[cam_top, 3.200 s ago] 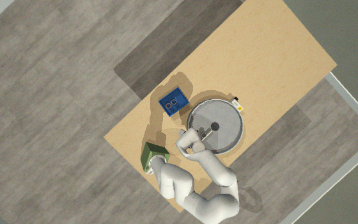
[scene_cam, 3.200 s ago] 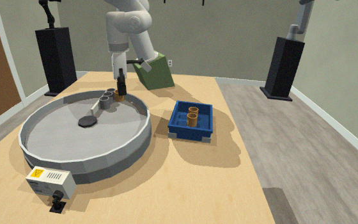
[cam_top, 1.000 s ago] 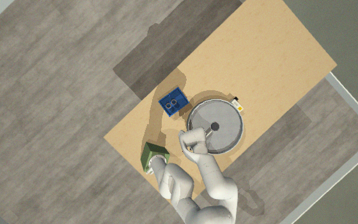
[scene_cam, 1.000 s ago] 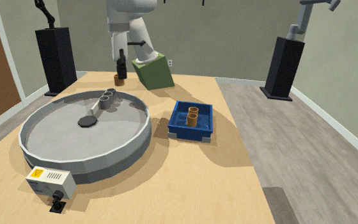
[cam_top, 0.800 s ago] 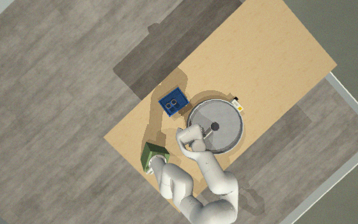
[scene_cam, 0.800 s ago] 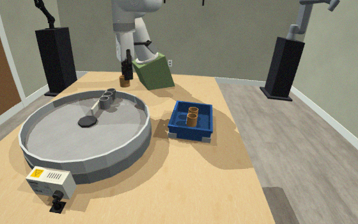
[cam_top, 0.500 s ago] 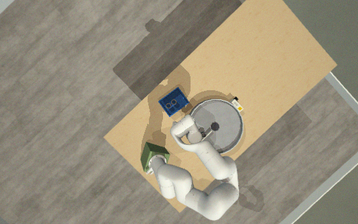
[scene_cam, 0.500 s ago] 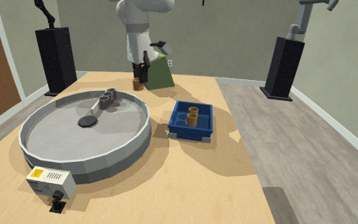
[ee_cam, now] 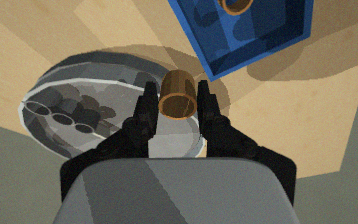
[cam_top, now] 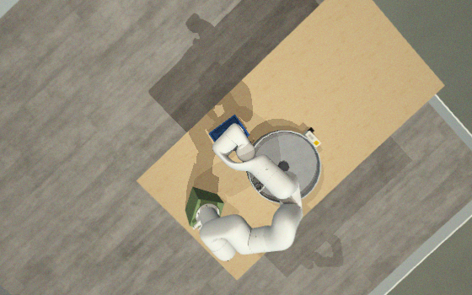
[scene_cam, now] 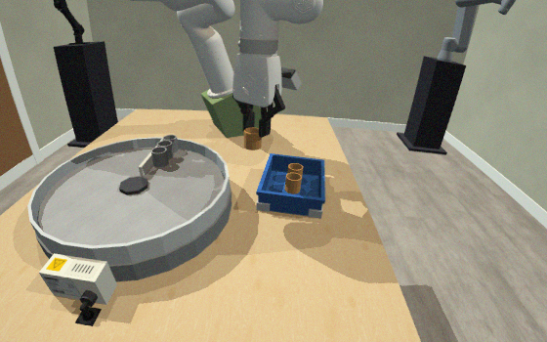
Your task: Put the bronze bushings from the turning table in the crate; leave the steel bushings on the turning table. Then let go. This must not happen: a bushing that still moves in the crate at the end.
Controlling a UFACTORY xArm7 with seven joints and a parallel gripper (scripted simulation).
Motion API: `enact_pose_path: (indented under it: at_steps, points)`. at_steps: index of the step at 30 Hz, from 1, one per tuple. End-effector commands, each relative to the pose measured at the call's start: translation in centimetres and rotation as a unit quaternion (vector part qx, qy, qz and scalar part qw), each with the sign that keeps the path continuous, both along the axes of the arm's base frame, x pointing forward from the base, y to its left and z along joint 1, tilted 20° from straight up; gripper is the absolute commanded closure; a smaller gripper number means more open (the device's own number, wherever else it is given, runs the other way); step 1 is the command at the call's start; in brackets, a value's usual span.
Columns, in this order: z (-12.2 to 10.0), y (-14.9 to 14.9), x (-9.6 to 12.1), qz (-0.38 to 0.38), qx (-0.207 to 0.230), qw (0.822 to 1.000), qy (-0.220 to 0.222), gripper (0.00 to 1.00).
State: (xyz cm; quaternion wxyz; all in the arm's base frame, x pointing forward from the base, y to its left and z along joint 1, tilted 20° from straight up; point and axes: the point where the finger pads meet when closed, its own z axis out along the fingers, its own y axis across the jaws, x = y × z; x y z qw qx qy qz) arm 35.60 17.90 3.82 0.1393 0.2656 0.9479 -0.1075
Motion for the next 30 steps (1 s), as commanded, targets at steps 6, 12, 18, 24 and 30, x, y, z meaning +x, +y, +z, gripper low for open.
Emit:
enact_pose_path:
  at_steps: [6,12,18,24,30]
  points:
    - [-1.4,6.9,2.6,0.084,-0.024,0.996,0.031,1.00]
    - [-1.8,8.6,3.1,0.106,-0.028,0.993,0.038,1.00]
    - [-2.0,9.2,3.3,0.114,-0.030,0.992,0.041,1.00]
    - [-2.0,9.3,3.3,0.115,-0.030,0.992,0.041,1.00]
    - [-2.0,9.3,3.3,0.115,-0.030,0.992,0.041,1.00]
